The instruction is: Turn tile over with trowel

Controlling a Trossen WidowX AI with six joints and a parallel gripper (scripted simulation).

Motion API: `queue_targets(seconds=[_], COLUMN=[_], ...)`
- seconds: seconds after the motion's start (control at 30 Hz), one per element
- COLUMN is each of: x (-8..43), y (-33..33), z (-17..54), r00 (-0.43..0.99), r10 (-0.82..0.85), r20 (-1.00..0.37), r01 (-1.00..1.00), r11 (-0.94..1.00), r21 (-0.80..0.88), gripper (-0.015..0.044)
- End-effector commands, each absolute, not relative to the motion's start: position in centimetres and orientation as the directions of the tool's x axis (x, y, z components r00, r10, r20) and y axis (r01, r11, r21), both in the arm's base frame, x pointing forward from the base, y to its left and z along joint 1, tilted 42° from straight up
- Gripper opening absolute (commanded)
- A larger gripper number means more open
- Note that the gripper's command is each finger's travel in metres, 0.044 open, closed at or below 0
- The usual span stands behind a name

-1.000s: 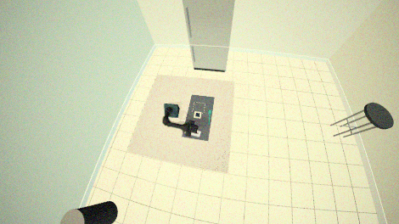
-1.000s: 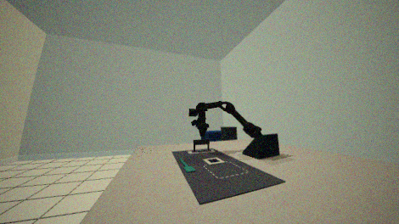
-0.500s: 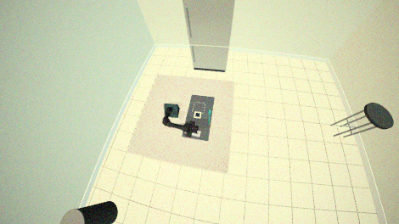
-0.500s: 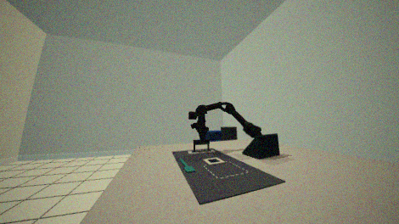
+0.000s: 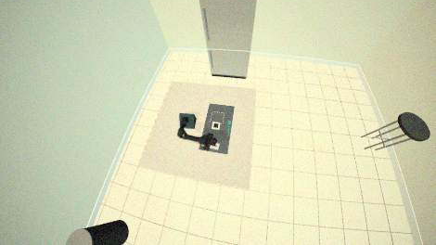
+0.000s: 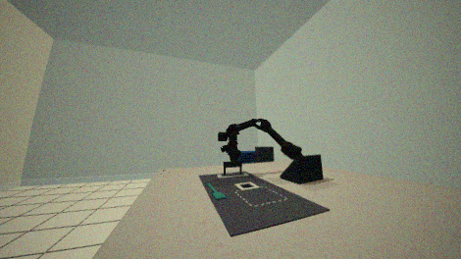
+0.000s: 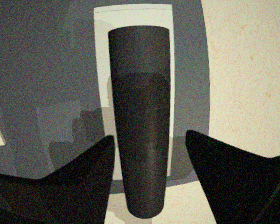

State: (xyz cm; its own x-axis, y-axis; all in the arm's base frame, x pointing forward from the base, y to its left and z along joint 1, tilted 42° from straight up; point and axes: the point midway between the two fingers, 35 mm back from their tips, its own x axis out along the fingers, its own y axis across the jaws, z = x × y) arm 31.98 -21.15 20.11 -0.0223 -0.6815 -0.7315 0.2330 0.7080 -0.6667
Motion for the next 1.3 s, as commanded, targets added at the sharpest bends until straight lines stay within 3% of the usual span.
queue_targets(seconds=[0.0, 0.37, 0.8, 1.27], x=[31.89, 31.89, 31.89, 31.89], y=[-21.20, -21.20, -21.20, -21.20], z=[19.89, 19.89, 19.89, 19.89], r00=[-0.025, -0.025, -0.025, -0.025], r10=[-0.679, -0.679, -0.679, -0.679], r20=[-0.734, -0.734, -0.734, -0.734], r01=[0.228, 0.228, 0.223, -0.164], r11=[0.711, 0.711, 0.712, 0.727], r21=[-0.665, -0.665, -0.666, -0.667], gripper=[0.0204, 0.0131, 0.0130, 0.0130])
